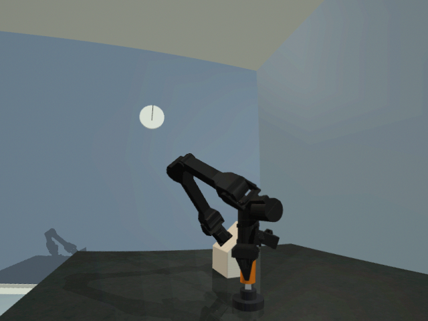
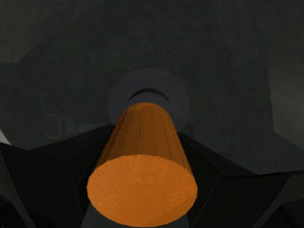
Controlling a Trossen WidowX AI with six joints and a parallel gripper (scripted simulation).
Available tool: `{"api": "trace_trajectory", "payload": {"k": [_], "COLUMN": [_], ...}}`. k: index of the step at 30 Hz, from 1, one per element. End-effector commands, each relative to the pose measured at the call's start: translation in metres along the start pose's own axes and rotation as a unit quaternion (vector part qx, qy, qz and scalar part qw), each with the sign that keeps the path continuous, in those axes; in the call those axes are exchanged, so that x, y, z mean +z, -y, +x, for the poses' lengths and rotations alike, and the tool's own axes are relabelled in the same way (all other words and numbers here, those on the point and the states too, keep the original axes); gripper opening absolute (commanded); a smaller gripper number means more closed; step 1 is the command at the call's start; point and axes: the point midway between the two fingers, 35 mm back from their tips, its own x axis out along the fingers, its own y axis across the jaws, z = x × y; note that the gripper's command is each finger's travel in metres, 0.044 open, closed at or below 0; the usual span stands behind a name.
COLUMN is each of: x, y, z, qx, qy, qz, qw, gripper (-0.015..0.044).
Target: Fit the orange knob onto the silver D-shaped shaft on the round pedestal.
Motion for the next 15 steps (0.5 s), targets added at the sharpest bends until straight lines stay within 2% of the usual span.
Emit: {"api": "trace_trajectory", "payload": {"k": [1, 15], "x": [0.0029, 0.0022], "y": [0.0017, 0.0019], "z": [-0.0018, -0.0006], "qx": [-0.003, -0.003], "qy": [0.002, 0.002], "qz": [0.003, 0.003], "qw": [1.0, 1.0], "gripper": [0.0, 0.0]}}
